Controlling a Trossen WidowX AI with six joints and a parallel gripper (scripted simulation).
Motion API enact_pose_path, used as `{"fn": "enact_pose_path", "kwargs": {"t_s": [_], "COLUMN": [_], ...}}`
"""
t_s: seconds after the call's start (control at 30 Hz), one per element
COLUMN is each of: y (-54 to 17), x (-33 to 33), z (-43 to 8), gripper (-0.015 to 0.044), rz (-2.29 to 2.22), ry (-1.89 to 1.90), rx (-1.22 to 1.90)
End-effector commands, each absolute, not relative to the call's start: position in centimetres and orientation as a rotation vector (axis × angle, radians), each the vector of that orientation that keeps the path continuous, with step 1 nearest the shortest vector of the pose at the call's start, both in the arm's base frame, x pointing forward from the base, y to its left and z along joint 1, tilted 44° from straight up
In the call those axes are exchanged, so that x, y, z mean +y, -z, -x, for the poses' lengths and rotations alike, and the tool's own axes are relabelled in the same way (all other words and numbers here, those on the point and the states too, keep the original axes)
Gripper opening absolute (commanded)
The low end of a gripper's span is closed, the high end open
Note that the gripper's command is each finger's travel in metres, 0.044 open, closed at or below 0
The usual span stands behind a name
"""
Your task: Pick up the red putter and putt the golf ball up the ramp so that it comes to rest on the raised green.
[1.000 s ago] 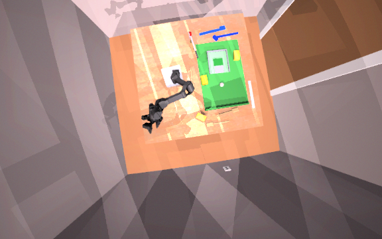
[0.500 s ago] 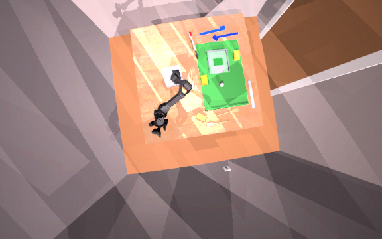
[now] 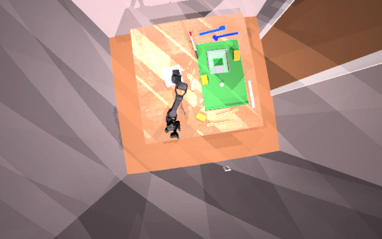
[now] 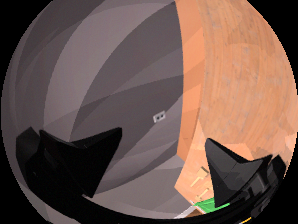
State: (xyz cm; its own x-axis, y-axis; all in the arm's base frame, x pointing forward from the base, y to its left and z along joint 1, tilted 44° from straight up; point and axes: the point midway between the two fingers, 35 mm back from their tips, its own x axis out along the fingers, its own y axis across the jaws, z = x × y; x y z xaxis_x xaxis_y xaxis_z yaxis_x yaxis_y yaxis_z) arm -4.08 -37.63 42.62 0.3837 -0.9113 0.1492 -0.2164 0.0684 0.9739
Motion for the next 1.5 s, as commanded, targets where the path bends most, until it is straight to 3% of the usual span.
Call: {"fn": "enact_pose_path", "kwargs": {"t_s": [0.0,0.33,0.67,1.07,1.47], "y": [-40.9,-37.7,-33.8,-27.3,-14.6], "x": [-39.3,-39.7,-35.7,-25.1,-12.3], "z": [-0.3,-12.5,-25.3,-38.2,-44.7], "gripper": [0.0440,0.0440,0.0440,0.0440,0.0440], "rz": [-1.444,-1.402,-1.297,-1.094,-0.680], "ry": [0.713,0.652,0.554,0.399,0.280], "rx": [-0.965,-0.654,-0.323,0.081,0.595]}}
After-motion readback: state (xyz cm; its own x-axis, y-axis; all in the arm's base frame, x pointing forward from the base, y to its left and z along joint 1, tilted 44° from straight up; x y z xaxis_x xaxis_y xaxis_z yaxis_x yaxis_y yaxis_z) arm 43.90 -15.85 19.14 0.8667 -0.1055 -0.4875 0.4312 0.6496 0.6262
